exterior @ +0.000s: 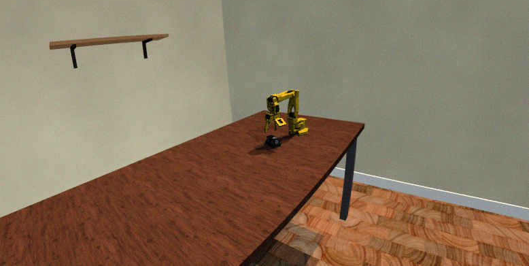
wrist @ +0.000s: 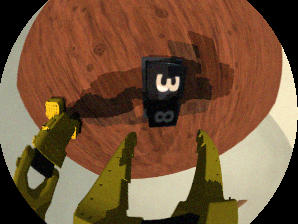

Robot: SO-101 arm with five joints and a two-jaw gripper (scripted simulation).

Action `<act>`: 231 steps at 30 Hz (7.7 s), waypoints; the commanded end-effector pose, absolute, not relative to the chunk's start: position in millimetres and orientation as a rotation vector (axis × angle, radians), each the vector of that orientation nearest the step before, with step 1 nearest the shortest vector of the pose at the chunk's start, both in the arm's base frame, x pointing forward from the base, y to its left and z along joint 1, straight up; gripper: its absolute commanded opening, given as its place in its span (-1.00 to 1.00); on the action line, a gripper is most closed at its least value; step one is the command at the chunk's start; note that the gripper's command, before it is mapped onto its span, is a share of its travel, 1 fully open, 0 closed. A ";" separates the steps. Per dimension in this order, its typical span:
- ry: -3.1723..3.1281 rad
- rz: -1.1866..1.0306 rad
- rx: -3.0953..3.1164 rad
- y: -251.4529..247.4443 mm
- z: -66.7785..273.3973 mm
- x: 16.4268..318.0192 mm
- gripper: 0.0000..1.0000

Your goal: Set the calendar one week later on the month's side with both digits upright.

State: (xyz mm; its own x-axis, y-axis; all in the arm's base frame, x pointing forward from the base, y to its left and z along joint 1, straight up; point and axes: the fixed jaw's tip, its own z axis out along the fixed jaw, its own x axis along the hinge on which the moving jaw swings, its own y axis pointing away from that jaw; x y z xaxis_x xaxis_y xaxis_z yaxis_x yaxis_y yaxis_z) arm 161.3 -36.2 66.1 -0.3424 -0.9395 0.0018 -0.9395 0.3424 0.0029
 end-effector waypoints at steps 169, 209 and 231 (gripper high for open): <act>-2.609 0.033 1.784 -41.3 82.6 174.4 -1.00; -1.254 0.012 2.910 157.9 63.0 126.6 -1.00; -1.221 0.012 2.924 161.0 62.6 123.4 -1.00</act>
